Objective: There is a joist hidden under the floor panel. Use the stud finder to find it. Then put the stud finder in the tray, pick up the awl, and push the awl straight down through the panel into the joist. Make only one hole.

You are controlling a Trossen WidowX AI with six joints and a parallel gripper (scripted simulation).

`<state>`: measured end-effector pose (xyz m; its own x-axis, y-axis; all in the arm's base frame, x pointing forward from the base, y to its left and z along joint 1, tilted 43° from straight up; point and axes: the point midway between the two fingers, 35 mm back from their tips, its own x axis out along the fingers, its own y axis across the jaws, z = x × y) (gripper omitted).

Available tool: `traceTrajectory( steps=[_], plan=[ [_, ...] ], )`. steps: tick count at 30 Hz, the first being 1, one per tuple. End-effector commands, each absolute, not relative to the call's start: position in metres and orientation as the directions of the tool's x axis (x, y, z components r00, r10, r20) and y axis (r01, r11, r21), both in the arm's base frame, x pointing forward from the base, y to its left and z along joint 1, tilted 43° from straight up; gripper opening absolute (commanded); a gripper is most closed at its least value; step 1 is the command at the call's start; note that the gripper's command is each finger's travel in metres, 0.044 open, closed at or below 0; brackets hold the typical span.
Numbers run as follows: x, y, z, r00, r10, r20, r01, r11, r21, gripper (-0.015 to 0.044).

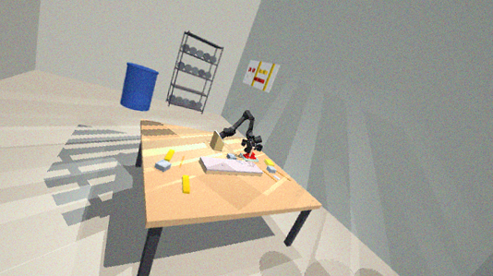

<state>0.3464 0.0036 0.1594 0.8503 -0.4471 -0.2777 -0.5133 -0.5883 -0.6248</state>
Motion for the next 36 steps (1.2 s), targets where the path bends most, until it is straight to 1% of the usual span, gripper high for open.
traceTrajectory(
  steps=[1,36],
  plan=[
    [0.342,0.013,0.171,0.877,-0.425,-0.225,-0.461,-0.612,-0.642,0.0000],
    [0.345,0.026,0.157,0.877,-0.424,-0.226,-0.462,-0.611,-0.643,0.0000]
  ],
)
